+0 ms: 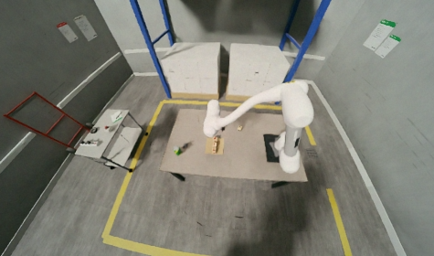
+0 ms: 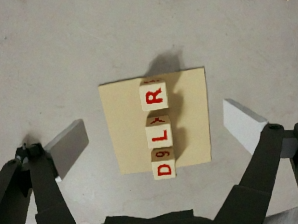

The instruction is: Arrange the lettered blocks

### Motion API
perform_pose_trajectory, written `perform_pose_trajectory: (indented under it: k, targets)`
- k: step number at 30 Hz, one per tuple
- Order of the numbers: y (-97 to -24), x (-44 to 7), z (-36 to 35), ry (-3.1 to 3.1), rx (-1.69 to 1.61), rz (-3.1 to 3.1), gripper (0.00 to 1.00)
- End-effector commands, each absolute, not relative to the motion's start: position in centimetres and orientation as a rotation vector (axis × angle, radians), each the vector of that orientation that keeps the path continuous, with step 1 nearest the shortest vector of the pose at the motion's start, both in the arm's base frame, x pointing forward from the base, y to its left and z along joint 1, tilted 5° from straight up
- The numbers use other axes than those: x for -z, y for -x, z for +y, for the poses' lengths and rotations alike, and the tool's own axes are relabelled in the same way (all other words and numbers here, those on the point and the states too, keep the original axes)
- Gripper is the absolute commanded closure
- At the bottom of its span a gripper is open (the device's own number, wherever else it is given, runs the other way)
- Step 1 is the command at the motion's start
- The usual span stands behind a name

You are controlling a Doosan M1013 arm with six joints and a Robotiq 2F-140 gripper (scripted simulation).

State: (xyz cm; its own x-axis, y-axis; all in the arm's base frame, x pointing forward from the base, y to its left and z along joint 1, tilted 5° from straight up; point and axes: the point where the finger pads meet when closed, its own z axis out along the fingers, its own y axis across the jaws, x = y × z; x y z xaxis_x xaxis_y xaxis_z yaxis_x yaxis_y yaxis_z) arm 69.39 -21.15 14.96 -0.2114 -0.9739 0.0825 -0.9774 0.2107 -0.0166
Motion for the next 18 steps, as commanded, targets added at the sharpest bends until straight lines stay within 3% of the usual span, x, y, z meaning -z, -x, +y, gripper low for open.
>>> perform_pose_trajectory:
  k: [1,18]
  targets:
    - [-69.4,-16.0,-21.1,-1.938,-0.101,-2.403,0.0]
    - [-69.4,-17.2,-21.0,-1.938,-0.101,-2.403,0.0]
